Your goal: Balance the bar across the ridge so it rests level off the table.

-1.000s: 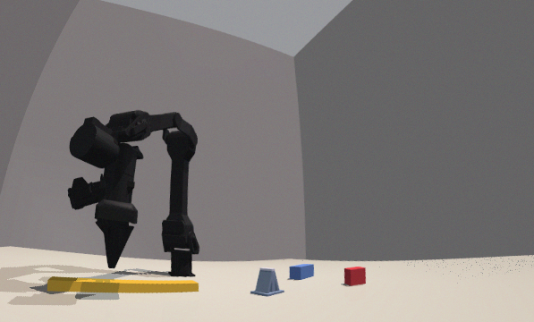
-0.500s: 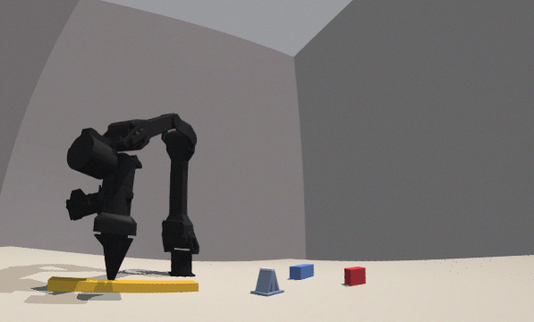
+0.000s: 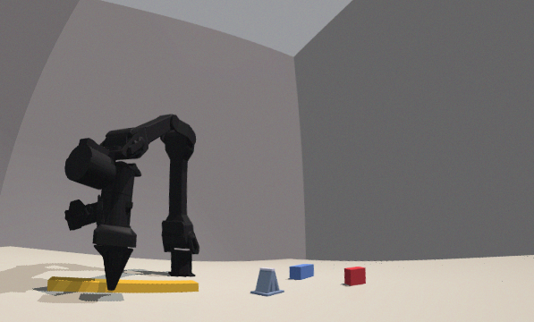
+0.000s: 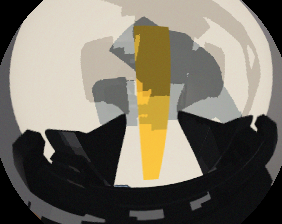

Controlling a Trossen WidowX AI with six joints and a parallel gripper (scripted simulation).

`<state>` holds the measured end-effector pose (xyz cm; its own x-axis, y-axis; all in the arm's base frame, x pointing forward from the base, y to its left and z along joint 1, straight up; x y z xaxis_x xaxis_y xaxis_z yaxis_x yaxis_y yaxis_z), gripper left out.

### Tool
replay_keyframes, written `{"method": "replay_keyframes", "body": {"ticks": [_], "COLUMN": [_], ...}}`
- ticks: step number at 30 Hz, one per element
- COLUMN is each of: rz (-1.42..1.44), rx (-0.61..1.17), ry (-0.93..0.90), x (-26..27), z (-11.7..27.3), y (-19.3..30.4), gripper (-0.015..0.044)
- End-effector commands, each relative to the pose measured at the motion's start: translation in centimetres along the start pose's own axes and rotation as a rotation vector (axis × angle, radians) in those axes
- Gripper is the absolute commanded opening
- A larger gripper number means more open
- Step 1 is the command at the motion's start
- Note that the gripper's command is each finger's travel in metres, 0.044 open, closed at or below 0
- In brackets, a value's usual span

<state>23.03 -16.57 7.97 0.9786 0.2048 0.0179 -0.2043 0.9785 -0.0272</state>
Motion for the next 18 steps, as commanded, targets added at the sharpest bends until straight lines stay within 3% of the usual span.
{"method": "replay_keyframes", "body": {"ticks": [1, 9, 16, 18], "rz": [-0.006, -0.006, 0.0, 0.0], "rx": [0.006, 0.006, 0.002, 0.002], "ry": [-0.002, -0.002, 0.002, 0.002], "x": [-0.01, -0.01, -0.06, -0.06], "z": [-0.18, -0.18, -0.12, -0.12], "y": [0.13, 0.13, 0.06, 0.06], "gripper": [0.0315, 0.0315, 0.0131, 0.0118]}}
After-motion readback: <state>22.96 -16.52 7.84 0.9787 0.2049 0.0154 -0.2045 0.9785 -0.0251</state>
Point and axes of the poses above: the point midway between the two fingers, 35 mm back from their tips, its own z axis back along the fingers, its own x axis across the jaws, y = z × x, the point moved 3 cm from there along z, back along the fingers, and after that the axes turned 4 degrees about z, right-handed, at the moved point
